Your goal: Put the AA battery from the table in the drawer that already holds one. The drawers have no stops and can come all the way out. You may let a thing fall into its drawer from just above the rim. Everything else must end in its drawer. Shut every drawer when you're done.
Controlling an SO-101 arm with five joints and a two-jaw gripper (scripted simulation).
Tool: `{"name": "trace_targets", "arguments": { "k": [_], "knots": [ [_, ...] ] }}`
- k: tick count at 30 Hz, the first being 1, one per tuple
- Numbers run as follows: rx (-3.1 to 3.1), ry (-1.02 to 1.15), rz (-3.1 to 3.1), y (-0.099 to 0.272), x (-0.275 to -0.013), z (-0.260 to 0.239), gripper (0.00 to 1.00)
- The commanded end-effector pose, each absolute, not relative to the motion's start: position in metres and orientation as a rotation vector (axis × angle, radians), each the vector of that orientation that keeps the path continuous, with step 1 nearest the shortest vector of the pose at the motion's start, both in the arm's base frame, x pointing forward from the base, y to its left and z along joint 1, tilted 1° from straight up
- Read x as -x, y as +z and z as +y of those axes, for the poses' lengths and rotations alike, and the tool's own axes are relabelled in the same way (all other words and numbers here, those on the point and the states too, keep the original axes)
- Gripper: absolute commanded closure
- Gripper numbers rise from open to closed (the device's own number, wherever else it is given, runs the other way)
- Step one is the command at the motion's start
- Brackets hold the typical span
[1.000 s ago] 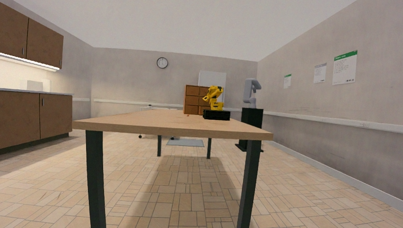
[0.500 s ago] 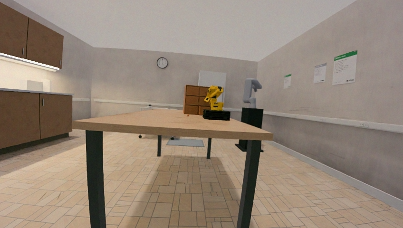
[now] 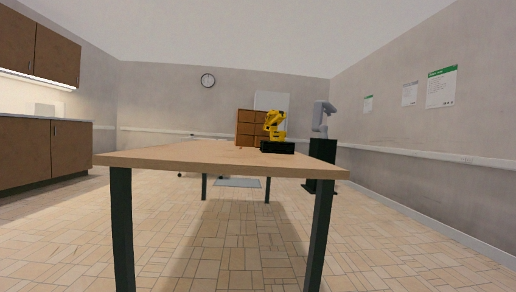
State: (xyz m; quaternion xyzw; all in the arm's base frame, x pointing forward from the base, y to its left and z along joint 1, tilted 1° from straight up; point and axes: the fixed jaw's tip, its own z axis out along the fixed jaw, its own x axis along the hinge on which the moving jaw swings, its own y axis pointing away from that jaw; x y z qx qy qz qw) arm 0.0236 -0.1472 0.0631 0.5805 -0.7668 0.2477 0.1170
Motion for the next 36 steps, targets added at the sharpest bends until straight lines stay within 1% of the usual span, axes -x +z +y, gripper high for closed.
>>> {"name": "trace_targets", "arguments": {
  "k": [1,17,36],
  "knots": [
    [-1.814,0.687,-2.148,0.0597,-0.0244,-0.1448,0.79],
    [-2.117,0.607,-1.761,0.061,-0.0262,-0.1467,0.79],
    [-2.117,0.607,-1.761,0.061,-0.0262,-0.1467,0.79]
  ]
}}
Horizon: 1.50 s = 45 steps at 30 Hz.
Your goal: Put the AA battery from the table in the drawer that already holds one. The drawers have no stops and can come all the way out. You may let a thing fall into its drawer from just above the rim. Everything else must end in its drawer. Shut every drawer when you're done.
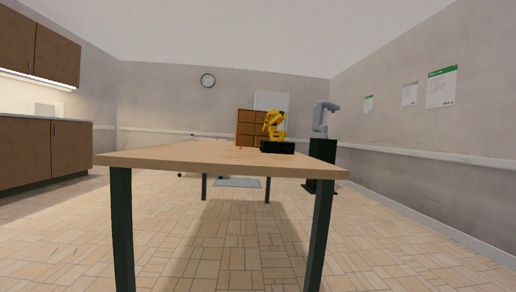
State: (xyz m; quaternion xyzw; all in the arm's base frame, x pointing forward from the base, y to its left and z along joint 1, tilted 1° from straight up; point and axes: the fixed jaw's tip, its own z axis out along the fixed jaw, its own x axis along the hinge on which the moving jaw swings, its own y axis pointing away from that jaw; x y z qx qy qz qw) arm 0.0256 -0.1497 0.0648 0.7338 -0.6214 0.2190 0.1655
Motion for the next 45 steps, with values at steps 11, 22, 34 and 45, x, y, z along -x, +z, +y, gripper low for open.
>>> {"name": "trace_targets", "arguments": {
  "k": [11,22,34,45],
  "knots": [
    [-2.117,0.607,-1.761,0.061,-0.026,-0.147,0.79],
    [-2.117,0.607,-1.761,0.061,-0.026,-0.147,0.79],
    [-2.027,0.646,-1.729,0.054,-0.016,-0.157,0.79],
    [-1.962,0.666,-1.703,0.048,-0.009,-0.165,0.79]
  ]
}}
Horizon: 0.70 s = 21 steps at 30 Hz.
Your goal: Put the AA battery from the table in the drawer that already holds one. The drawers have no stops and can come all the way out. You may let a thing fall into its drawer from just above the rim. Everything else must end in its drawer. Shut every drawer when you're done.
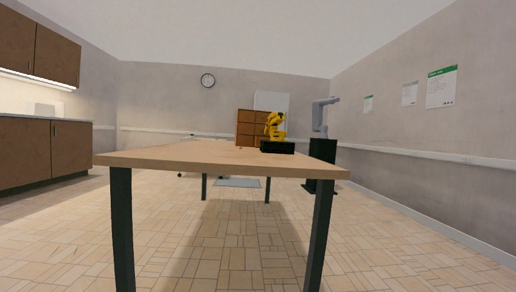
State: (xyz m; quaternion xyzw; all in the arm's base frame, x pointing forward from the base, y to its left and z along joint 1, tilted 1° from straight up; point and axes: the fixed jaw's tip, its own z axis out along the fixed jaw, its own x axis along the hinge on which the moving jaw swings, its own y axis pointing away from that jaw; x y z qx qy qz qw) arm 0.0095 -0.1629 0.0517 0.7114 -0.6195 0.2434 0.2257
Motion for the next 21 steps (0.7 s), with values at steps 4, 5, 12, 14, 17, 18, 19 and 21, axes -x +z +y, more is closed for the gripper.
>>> {"name": "trace_targets", "arguments": {
  "k": [4,5,12,14,17,18,19,21],
  "knots": [
    [-1.963,0.667,-1.703,0.042,-0.01,-0.172,0.79],
    [-1.963,0.668,-1.703,0.041,-0.01,-0.174,0.79],
    [-1.964,0.67,-1.703,0.028,-0.012,-0.185,0.79],
    [-1.964,0.67,-1.703,0.024,-0.012,-0.187,0.79],
    [-1.945,0.695,-1.685,0.028,-0.012,-0.19,0.79],
    [-1.945,0.696,-1.685,0.028,-0.012,-0.19,0.79],
    [-1.945,0.696,-1.685,0.028,-0.013,-0.189,0.79],
    [-1.946,0.696,-1.686,0.028,-0.013,-0.189,0.79]
  ]
}}
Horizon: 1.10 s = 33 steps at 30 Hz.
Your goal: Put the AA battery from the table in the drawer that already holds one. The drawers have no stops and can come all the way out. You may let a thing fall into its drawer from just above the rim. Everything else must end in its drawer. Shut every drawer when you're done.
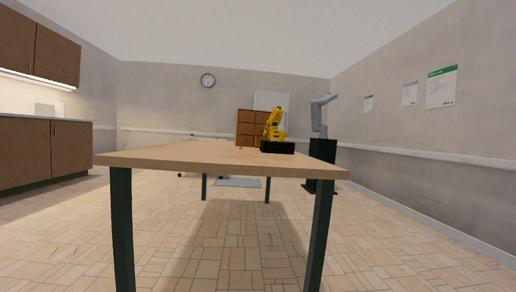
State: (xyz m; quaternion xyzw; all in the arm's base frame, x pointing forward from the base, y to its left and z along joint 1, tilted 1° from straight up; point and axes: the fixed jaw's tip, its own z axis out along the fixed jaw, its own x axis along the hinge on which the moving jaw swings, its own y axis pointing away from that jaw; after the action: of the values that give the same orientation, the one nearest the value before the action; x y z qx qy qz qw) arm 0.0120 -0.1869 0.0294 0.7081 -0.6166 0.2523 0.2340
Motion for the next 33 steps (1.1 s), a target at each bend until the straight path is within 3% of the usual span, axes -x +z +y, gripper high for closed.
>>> {"name": "trace_targets", "arguments": {
  "k": [1,33],
  "knots": [
    [-1.946,0.696,-1.686,0.028,-0.013,-0.189,0.79],
    [-1.965,0.672,-1.702,0.014,-0.013,-0.191,0.79]
  ]
}}
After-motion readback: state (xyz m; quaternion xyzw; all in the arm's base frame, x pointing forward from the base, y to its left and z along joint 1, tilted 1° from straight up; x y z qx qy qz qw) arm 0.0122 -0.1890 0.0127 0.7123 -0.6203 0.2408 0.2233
